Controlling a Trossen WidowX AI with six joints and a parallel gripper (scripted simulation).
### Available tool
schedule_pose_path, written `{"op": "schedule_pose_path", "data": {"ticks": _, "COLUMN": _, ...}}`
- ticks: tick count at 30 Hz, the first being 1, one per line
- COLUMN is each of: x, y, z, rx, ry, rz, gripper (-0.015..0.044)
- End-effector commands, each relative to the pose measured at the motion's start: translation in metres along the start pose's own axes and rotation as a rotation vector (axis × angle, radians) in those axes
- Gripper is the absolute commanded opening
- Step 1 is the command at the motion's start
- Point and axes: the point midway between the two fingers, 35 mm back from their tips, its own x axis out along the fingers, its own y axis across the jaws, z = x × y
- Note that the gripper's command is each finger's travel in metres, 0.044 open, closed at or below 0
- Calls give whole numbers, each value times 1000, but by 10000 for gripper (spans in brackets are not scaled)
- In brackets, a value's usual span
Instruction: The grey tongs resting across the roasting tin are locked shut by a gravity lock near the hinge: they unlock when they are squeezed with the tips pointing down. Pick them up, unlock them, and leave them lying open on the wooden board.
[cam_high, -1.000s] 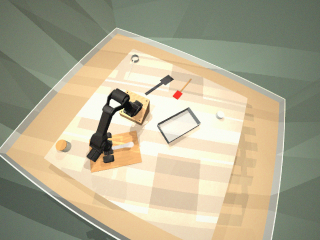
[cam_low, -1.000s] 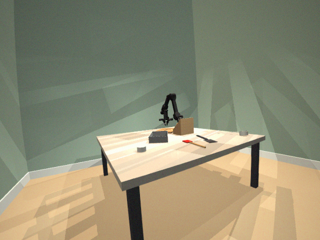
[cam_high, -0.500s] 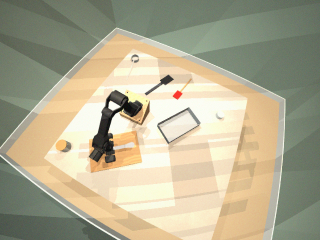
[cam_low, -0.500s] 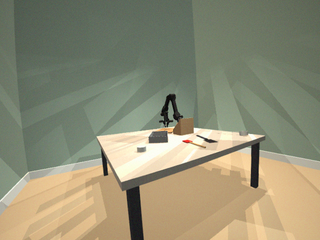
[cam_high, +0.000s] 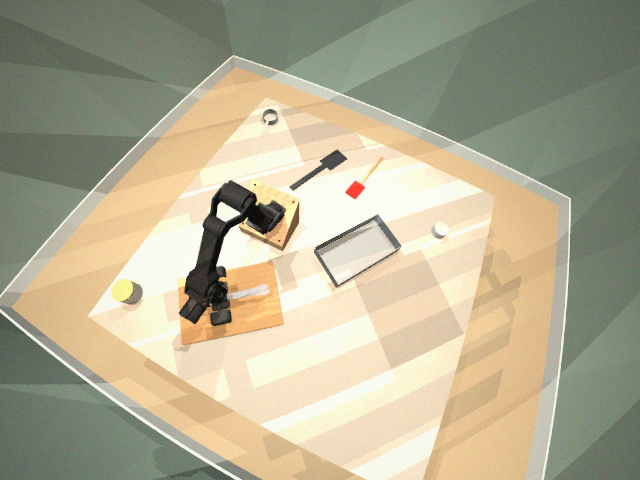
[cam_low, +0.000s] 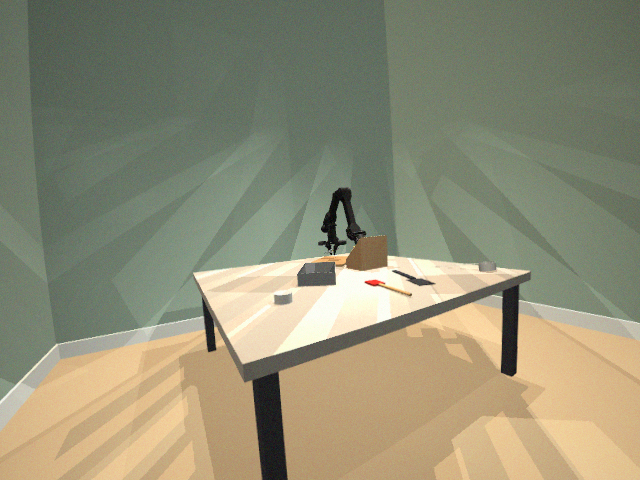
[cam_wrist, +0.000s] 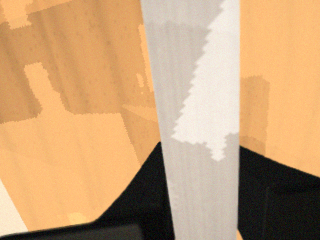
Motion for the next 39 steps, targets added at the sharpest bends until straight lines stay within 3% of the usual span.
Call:
{"op": "schedule_pose_path", "data": {"ticks": 1, "x": 0, "y": 0, "z": 0, "rx": 0, "ry": 0, "rz": 0, "gripper": 165}}
{"op": "schedule_pose_path", "data": {"ticks": 12, "x": 0, "y": 0, "z": 0, "rx": 0, "ry": 0, "rz": 0, "gripper": 440}}
{"op": "schedule_pose_path", "data": {"ticks": 19, "x": -13, "y": 5, "z": 23, "rx": -3, "ry": 1, "rz": -7, "gripper": 440}}
{"op": "schedule_pose_path", "data": {"ticks": 33, "x": -105, "y": 5, "z": 139, "rx": -8, "ry": -12, "rz": -9, "gripper": 440}}
{"op": "schedule_pose_path", "data": {"ticks": 39, "x": -119, "y": 2, "z": 148, "rx": -8, "ry": -17, "rz": -6, "gripper": 440}}
